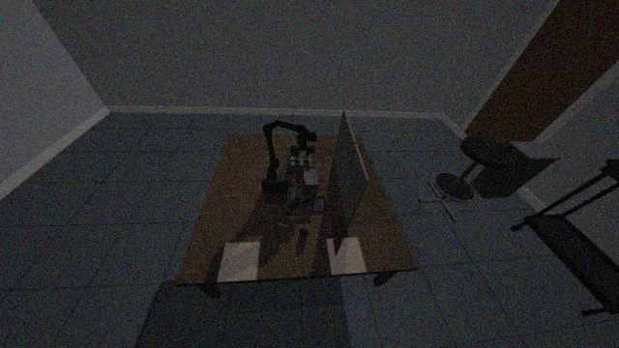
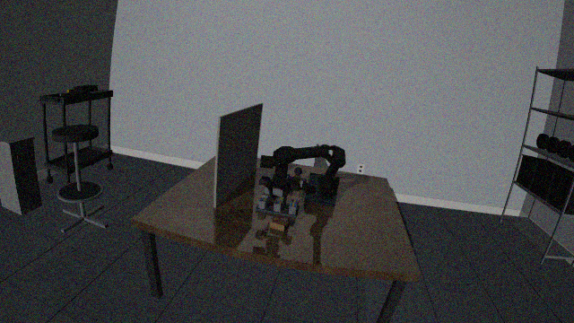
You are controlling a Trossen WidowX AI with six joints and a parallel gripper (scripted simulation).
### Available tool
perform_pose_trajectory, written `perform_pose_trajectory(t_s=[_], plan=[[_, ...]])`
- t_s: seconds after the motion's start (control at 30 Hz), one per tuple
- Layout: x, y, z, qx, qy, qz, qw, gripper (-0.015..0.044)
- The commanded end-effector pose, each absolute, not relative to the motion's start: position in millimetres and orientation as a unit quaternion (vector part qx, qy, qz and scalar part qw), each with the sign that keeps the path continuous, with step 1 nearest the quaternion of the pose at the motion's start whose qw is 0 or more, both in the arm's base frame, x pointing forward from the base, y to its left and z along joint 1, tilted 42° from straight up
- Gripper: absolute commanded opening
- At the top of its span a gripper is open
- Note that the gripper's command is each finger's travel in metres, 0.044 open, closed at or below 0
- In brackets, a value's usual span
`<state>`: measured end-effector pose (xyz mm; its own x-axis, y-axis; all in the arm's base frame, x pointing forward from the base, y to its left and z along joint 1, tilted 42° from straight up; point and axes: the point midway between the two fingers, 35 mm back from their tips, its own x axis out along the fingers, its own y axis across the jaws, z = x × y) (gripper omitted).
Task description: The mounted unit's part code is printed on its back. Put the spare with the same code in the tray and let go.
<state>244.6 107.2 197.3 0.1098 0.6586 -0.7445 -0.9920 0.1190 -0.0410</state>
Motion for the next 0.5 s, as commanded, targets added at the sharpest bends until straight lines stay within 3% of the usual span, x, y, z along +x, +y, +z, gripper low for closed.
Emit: perform_pose_trajectory(t_s=[0.0,0.47], plan=[[245.2,110.7,191.6,-0.286,0.295,0.598,0.688,0.03],[247.2,125.6,174.5,-0.285,0.295,0.599,0.688,0.03]])
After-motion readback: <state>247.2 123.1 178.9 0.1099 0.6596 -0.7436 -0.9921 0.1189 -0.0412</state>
